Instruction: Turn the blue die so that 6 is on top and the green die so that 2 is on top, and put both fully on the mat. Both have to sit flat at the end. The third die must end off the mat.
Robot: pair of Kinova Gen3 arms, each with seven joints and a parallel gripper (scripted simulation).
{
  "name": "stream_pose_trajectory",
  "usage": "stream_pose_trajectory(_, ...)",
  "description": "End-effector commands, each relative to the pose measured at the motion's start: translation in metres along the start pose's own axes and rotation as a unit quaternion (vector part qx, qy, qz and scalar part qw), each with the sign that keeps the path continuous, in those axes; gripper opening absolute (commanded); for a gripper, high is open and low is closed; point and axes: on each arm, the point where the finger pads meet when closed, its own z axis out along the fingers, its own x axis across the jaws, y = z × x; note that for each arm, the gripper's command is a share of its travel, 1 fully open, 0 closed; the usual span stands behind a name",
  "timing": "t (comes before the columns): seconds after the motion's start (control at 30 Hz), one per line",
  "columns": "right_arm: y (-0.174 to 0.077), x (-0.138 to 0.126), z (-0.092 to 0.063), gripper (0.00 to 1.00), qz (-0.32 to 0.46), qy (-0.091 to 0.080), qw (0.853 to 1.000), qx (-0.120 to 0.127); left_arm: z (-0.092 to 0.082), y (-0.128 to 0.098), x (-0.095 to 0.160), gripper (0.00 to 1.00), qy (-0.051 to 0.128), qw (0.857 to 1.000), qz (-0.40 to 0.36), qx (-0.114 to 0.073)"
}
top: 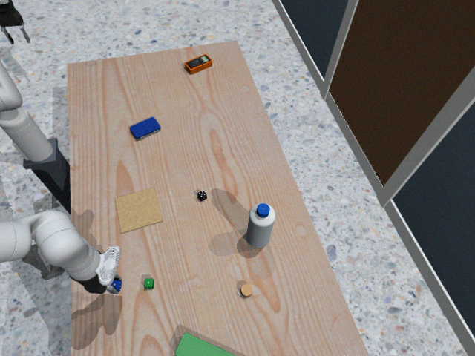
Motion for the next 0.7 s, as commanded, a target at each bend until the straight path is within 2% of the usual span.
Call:
stream_pose_trajectory(0.0,0.0017,-0.0009,0.0016,0.49,0.033,0.005,0.999,-0.001,-0.0005,-0.0011,-0.0023,1.0,-0.003,1.0,0.001,0.003)
stream_pose_trajectory(0.13,0.0016,-0.0003,0.0036,0.49,0.114,0.006,0.993,-0.002,-0.0005,-0.0011,-0.0023,1.0,-0.003,1.0,0.001,0.003)
stream_pose_trajectory(0.23,0.0017,-0.0001,0.0051,0.49,0.18,0.007,0.984,-0.002,-0.0005,-0.0011,-0.0023,1.0,-0.003,1.0,0.001,0.003)
stream_pose_trajectory(0.47,0.0028,-0.0015,0.0079,0.49,0.334,0.007,0.943,0.0,-0.0005,-0.0011,-0.0023,1.0,-0.003,1.0,0.001,0.003)
stream_pose_trajectory(0.53,0.0028,-0.0015,0.0079,0.49,0.334,0.007,0.943,0.0,-0.0005,-0.0011,-0.0023,1.0,-0.003,1.0,0.001,0.003)
stream_pose_trajectory(0.67,0.0037,-0.0035,0.0089,0.49,0.411,0.005,0.912,0.001,-0.0005,-0.0011,-0.0023,1.0,-0.003,1.0,0.001,0.003)
